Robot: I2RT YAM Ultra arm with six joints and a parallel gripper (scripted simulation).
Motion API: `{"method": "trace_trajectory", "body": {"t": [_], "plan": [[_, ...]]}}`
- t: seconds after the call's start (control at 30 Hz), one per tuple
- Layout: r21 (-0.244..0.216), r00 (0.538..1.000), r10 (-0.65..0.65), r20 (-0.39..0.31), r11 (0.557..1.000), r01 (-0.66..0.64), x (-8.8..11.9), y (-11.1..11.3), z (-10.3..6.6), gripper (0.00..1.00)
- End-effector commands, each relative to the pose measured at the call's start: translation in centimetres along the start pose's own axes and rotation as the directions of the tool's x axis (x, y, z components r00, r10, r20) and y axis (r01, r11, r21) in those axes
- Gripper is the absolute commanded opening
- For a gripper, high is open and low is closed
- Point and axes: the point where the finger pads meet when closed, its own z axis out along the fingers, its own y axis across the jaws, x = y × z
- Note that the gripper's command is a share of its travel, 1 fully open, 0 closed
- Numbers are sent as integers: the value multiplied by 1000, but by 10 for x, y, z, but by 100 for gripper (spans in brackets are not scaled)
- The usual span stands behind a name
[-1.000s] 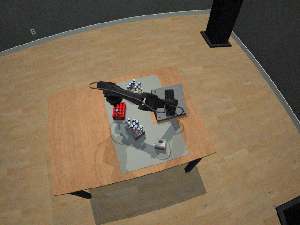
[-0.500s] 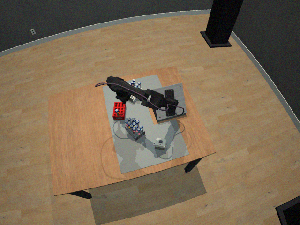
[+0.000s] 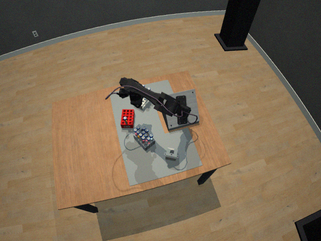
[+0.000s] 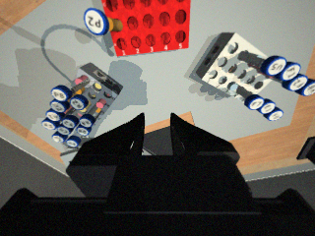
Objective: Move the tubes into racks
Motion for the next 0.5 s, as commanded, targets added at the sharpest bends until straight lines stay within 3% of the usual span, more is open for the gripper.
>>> {"method": "trace_trajectory", "body": {"t": [0.0, 0.13, 0.2, 0.47], "plan": [[3, 979, -198, 43, 980, 198, -9, -3, -10, 30], [1, 947, -321, 35, 947, 321, -7, -2, -9, 30], [1, 947, -321, 35, 947, 321, -7, -2, -9, 30], [9, 829, -558, 32, 830, 558, -7, -2, -9, 30]]}}
